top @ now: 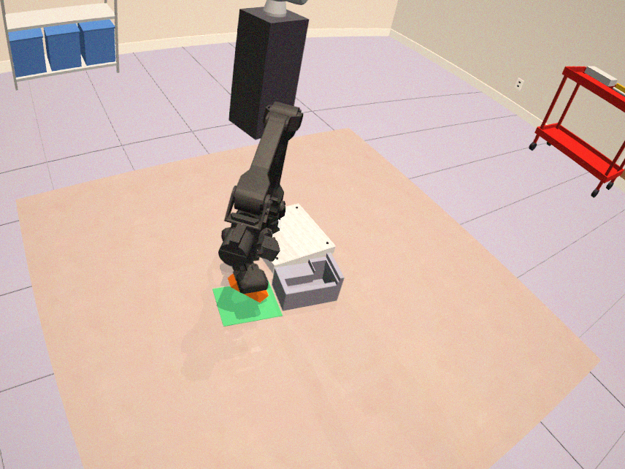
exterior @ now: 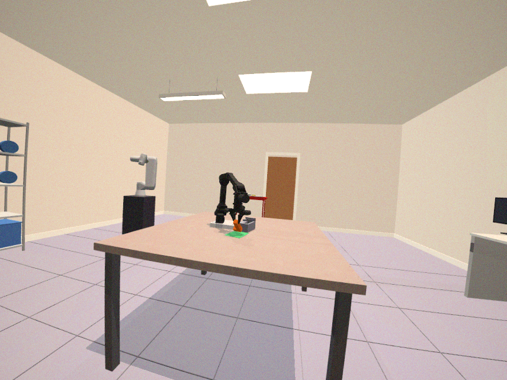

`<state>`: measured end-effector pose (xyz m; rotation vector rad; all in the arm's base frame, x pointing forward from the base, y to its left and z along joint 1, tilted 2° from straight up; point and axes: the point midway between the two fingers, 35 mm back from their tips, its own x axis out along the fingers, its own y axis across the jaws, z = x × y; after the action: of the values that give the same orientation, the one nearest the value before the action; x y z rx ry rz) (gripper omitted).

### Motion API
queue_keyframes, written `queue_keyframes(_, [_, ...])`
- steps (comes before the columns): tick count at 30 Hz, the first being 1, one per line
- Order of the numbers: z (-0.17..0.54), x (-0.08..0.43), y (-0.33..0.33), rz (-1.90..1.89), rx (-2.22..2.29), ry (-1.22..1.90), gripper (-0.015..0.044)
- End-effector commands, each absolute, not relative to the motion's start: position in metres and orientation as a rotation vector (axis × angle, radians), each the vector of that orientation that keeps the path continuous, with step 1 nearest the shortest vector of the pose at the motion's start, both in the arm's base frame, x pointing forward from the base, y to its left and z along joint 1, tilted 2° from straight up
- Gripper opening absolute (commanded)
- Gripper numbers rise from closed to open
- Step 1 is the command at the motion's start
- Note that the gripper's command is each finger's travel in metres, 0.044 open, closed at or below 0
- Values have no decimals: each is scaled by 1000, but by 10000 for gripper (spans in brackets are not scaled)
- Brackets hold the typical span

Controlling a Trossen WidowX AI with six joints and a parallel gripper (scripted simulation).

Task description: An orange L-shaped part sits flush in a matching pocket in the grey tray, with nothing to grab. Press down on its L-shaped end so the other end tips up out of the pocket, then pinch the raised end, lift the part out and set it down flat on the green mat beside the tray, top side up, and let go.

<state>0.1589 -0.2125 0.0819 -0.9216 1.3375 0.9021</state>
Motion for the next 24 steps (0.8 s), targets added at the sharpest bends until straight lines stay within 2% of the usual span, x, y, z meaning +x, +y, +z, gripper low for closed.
queue_keyframes(1, [74,158,-212,906,-914,1341,0])
queue_keyframes(22, [74,159,-212,908,-917,1338,0])
queue_keyframes(24, [74,159,-212,908,-917,1338,53])
